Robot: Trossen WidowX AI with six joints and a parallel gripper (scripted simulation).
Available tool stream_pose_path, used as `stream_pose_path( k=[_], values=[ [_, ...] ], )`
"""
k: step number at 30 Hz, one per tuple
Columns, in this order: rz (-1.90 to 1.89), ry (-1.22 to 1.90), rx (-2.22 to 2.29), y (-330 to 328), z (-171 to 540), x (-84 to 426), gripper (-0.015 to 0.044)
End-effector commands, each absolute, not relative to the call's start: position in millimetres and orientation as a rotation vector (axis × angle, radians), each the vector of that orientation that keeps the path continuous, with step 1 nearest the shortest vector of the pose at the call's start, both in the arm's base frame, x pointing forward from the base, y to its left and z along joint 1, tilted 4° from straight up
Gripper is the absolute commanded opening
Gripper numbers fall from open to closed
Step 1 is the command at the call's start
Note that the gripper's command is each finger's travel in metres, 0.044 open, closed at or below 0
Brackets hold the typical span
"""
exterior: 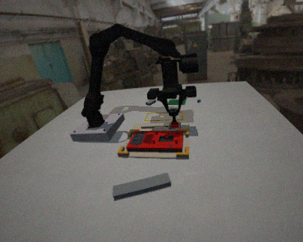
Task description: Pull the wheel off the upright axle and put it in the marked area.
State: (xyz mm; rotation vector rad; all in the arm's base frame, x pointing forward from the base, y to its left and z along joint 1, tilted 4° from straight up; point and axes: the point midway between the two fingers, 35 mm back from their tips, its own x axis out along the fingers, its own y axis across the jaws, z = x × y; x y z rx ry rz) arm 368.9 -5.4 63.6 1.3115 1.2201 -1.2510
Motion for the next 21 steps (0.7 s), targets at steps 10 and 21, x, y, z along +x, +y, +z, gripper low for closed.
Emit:
stream_pose_path(
  k=[10,21],
  values=[
    [-1.251,1.217,1.309,-6.2,68.3,369.0,0.0000],
    [-1.251,1.216,1.309,-6.4,71.9,368.8,0.0000]
  ],
)
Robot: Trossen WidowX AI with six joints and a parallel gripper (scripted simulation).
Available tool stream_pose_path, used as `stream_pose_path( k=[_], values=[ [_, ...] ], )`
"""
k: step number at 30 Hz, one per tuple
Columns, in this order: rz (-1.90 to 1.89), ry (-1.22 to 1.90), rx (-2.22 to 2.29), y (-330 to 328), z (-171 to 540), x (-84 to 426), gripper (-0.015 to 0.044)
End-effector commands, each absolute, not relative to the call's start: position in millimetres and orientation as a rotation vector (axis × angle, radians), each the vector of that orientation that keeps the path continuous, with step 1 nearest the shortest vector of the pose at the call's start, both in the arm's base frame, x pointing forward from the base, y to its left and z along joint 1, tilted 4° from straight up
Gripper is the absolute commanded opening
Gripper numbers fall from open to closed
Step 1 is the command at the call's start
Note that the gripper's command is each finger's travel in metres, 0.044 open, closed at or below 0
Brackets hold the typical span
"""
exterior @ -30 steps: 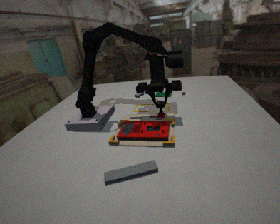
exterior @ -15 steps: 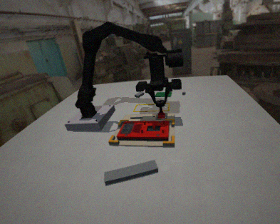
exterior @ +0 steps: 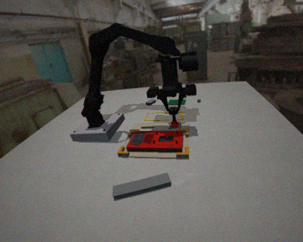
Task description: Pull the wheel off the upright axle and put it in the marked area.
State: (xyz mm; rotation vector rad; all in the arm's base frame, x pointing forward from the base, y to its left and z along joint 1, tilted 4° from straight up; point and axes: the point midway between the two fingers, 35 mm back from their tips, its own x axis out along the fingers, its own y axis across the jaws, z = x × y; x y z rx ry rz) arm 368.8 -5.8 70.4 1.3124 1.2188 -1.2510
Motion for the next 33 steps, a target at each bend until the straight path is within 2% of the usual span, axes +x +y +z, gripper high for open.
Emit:
stream_pose_path(
  k=[1,13,33],
  values=[
    [-1.251,1.216,1.309,-6,72,369,0.0000],
    [-1.259,1.223,1.310,-3,92,366,0.0000],
    [-1.250,1.227,1.314,98,108,319,0.0000]
  ],
)
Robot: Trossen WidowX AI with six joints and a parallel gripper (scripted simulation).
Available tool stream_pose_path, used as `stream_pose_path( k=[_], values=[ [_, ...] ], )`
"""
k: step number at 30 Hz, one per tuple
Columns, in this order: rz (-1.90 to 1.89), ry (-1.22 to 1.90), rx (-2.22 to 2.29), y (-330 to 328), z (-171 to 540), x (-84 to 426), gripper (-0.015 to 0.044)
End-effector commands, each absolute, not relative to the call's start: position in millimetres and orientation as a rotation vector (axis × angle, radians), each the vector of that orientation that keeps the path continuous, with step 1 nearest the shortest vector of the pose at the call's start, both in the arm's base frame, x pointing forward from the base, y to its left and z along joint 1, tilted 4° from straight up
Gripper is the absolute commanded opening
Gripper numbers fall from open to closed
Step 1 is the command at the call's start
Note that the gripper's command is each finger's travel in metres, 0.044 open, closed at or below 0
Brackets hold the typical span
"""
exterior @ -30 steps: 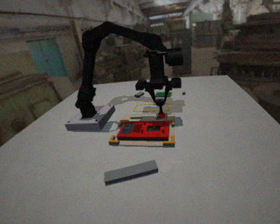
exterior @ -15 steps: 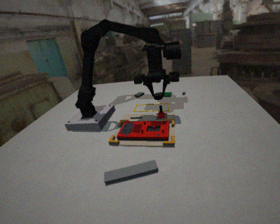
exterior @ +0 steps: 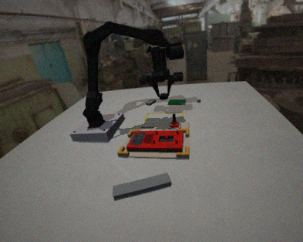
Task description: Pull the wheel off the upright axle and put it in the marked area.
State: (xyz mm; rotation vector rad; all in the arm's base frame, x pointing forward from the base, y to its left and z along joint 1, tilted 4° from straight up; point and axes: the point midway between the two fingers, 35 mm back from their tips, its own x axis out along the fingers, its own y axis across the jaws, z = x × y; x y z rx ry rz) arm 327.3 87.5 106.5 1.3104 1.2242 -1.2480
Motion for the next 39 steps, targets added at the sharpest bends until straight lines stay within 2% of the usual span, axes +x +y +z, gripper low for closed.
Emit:
stream_pose_path(
  k=[1,14,27,32,39],
  values=[
    [-1.250,1.227,1.315,100,108,317,0.0000],
    [-1.249,1.227,1.315,103,82,317,0.0000],
    [-1.250,1.228,1.315,108,8,316,0.0000],
    [-1.250,1.228,1.315,108,4,315,0.0000],
    [-1.251,1.228,1.309,107,7,316,0.0184]
  ],
)
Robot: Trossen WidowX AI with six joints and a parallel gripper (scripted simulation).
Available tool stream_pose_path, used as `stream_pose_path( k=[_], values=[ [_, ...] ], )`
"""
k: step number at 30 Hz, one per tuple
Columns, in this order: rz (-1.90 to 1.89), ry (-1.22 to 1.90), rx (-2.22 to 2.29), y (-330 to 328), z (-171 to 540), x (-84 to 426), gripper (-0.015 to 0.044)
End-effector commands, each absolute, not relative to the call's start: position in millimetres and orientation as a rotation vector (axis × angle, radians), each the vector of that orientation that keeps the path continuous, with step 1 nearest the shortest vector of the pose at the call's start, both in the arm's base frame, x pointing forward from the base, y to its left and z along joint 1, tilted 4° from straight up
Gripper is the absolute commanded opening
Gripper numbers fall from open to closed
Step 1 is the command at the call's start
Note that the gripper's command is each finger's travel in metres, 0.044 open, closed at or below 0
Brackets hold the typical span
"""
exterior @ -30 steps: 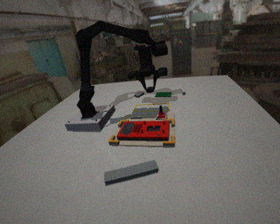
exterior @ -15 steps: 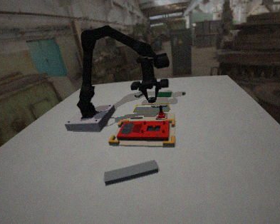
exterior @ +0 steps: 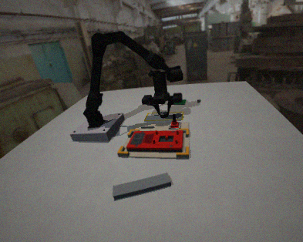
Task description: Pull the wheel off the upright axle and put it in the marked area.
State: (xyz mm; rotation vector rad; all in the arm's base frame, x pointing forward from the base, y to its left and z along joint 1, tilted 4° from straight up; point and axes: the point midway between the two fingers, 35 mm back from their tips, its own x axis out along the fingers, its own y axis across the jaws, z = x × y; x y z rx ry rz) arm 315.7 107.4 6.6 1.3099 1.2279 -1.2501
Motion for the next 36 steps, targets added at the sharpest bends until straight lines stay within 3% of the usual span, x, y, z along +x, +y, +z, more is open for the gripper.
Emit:
stream_pose_path(
  k=[1,5,13,19,24,36],
  values=[
    [-1.251,1.228,1.309,107,7,316,0.0210],
    [-1.250,1.228,1.310,107,14,316,0.0300],
    [-1.249,1.227,1.315,103,67,316,0.0300],
    [-1.254,1.227,1.313,87,89,277,0.0440],
    [-1.256,1.230,1.309,72,110,235,0.0440],
    [-1.257,1.230,1.309,71,111,233,0.0440]
  ],
)
